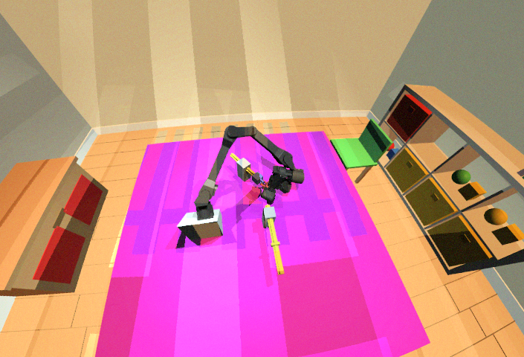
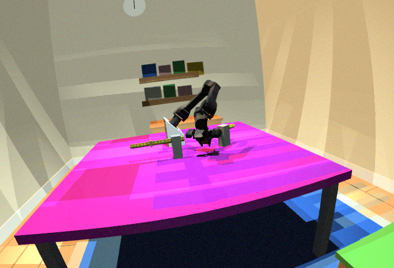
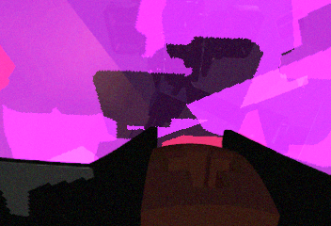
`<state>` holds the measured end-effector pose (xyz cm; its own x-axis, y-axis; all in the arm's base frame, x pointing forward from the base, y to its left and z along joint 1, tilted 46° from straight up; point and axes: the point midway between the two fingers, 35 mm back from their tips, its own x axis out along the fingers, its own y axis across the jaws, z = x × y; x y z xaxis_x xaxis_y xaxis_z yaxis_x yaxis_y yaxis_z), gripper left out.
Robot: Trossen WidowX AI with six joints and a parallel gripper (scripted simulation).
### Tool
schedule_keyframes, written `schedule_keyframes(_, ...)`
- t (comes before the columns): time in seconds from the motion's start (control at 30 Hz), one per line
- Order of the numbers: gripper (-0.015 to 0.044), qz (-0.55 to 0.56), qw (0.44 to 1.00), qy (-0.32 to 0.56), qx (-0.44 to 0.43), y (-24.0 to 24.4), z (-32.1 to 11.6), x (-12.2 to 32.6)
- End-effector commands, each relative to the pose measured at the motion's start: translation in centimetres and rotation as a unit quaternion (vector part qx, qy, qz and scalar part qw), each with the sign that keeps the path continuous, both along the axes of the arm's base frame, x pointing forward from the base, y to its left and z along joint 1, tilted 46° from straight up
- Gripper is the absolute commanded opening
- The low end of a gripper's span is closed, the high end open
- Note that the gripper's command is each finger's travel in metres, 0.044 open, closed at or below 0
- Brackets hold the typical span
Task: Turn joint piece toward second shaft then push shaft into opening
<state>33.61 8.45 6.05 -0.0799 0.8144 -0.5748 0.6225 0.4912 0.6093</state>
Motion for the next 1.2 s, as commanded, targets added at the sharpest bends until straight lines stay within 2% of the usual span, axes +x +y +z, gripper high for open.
schedule_keyframes(0.0, 0.0000, 0.000, 1.000, 0.000, 0.000, 0.0, 0.0, 0.0)
schedule_keyframes(0.17, 0.0000, -0.007, 1.000, 0.004, -0.001, -0.1, 0.0, 0.0)
schedule_keyframes(1.17, 0.0000, -0.206, 0.968, 0.136, -0.046, -1.1, -0.8, -1.6)
